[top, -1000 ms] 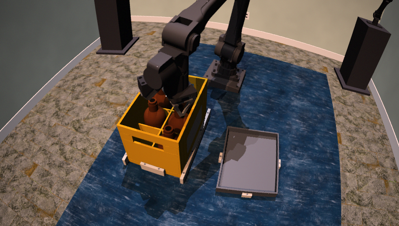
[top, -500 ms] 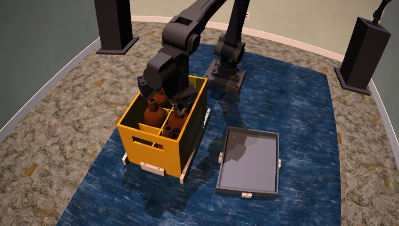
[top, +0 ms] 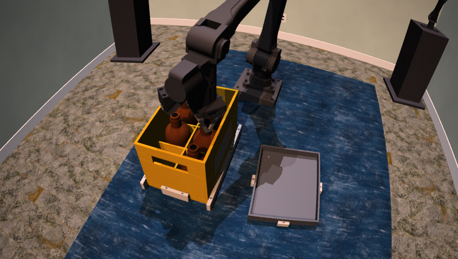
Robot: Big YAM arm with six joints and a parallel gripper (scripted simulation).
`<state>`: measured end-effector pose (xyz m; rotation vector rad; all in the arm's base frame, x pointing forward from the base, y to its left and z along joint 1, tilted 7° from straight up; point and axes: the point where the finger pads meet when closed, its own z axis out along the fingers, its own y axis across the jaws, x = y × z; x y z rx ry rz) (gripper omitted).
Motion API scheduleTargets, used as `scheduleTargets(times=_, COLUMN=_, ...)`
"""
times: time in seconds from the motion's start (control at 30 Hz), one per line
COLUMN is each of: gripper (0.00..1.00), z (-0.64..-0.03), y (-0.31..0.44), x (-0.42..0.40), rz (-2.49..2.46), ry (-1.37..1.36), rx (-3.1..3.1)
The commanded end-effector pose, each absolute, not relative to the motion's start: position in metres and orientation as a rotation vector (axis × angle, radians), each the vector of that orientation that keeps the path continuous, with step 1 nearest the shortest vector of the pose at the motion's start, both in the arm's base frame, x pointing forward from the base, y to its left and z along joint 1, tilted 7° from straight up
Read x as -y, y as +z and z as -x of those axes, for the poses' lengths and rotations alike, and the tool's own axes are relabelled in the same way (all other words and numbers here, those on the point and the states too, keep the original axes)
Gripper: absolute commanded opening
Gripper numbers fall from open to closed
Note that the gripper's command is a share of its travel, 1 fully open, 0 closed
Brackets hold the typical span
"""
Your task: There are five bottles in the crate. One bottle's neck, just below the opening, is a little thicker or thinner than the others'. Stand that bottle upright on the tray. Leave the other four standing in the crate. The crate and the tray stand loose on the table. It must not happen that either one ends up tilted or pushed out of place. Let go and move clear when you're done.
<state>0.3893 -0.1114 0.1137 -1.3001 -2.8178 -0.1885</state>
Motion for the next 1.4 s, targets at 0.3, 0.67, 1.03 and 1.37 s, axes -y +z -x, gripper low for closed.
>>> scheduleTargets(times=0.3, gripper=0.0, z=-0.3943, y=0.1125, x=0.1107, rz=1.302, ry=-0.188, rx=2.819)
scheduleTargets(times=0.67, gripper=0.0, z=-0.3943, y=0.1125, x=0.1107, rz=1.302, ry=-0.188, rx=2.819)
scheduleTargets(times=1.03, gripper=0.0, z=-0.3943, y=0.1125, x=0.1107, rz=1.302, ry=-0.188, rx=2.819)
scheduleTargets(times=1.37, gripper=0.61, z=-0.3944, y=0.113, x=0.1107, rz=1.302, ry=-0.188, rx=2.82)
